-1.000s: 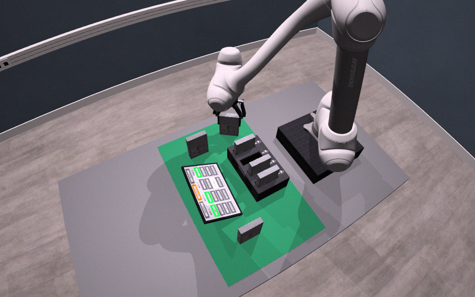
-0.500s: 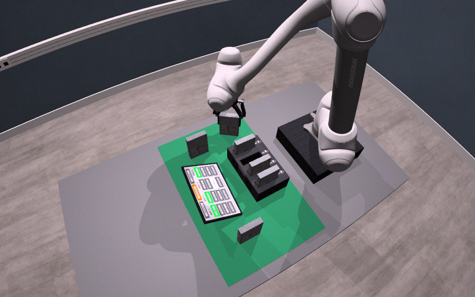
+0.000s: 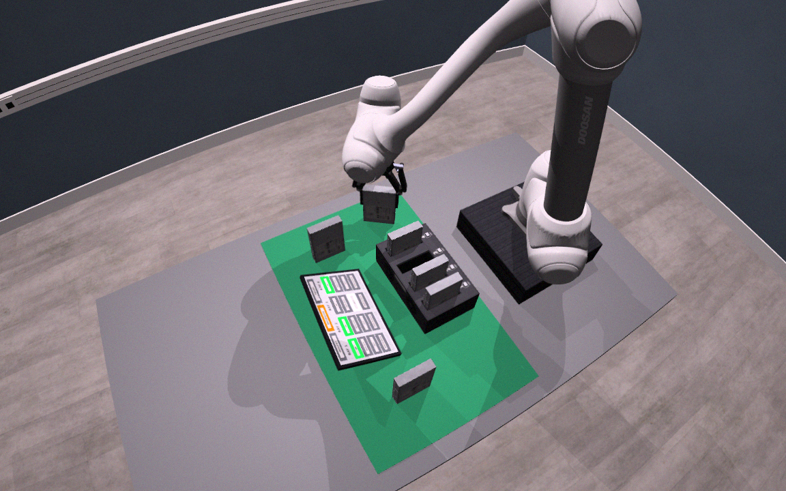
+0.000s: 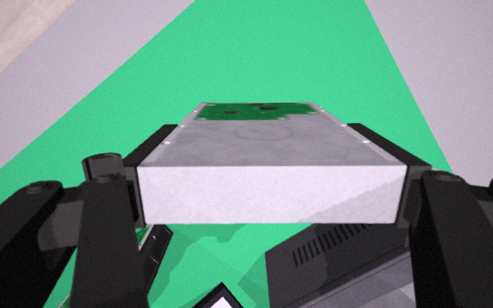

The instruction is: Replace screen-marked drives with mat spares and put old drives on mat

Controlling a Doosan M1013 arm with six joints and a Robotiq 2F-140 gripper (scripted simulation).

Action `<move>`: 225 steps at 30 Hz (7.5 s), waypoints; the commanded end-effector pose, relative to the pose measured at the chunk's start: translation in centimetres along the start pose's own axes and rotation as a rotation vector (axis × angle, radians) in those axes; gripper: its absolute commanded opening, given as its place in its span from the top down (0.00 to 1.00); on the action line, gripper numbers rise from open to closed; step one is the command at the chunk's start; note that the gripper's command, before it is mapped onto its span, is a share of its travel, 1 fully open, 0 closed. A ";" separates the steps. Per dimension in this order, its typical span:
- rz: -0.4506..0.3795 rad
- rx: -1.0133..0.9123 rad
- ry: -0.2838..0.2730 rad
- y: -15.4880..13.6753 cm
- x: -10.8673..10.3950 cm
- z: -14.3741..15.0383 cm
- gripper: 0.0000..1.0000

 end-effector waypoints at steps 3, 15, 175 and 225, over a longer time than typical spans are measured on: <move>0.000 0.000 0.001 0.0 -0.5 -0.1 0.90; 0.000 0.000 0.001 0.0 -2.8 -0.1 0.90; 0.000 -0.629 0.002 -20.4 -17.6 13.3 0.90; 0.000 -0.630 0.001 -20.4 -14.1 13.2 0.90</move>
Point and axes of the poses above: the point where the finger pads meet when closed, its own x axis out along the fingers, its own z axis across the jaws, y = z × x, the point moved 1 cm from there along -x, back along the fingers
